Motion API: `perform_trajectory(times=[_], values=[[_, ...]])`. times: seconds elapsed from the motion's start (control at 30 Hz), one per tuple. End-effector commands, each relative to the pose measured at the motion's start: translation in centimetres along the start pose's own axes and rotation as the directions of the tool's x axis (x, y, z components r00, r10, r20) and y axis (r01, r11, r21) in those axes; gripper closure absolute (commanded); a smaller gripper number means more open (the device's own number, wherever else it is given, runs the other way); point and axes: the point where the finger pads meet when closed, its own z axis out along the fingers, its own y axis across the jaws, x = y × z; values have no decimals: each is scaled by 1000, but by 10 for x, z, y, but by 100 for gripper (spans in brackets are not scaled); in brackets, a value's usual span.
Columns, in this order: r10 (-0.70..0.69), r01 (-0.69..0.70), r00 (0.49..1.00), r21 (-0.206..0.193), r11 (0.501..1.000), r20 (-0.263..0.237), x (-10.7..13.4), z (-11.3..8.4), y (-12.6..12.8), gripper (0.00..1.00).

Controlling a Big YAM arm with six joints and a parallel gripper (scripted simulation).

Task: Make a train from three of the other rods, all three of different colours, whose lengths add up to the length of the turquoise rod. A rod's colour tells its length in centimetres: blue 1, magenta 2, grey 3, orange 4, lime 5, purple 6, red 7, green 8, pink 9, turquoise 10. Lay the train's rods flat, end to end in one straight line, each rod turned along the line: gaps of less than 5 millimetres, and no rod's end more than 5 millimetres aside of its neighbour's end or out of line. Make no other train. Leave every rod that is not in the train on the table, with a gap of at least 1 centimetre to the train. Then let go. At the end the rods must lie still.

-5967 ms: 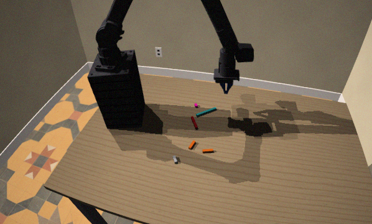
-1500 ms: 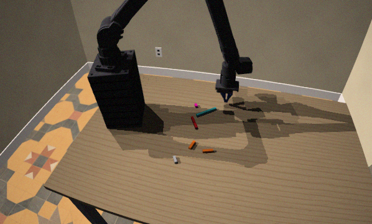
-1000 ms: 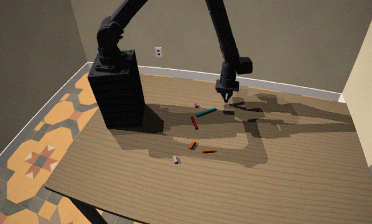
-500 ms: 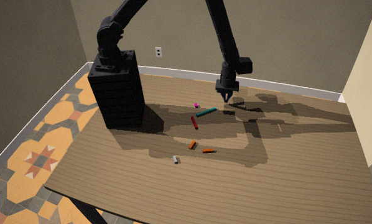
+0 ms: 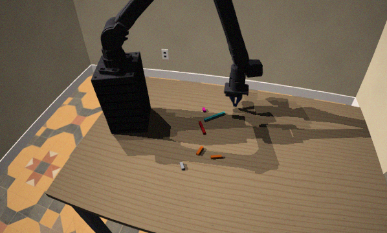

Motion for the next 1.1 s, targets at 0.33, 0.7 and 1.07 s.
perform_trajectory(times=[0.33, 0.7, 1.07], values=[[0, -1, 1000, 14, 1000, 6, 0, 6, -6, 96], [2, -2, 1000, 21, 1000, 8, -1, 7, -11, 96], [2, -2, 1000, 25, 1000, 10, -1, 17, -13, 96]])
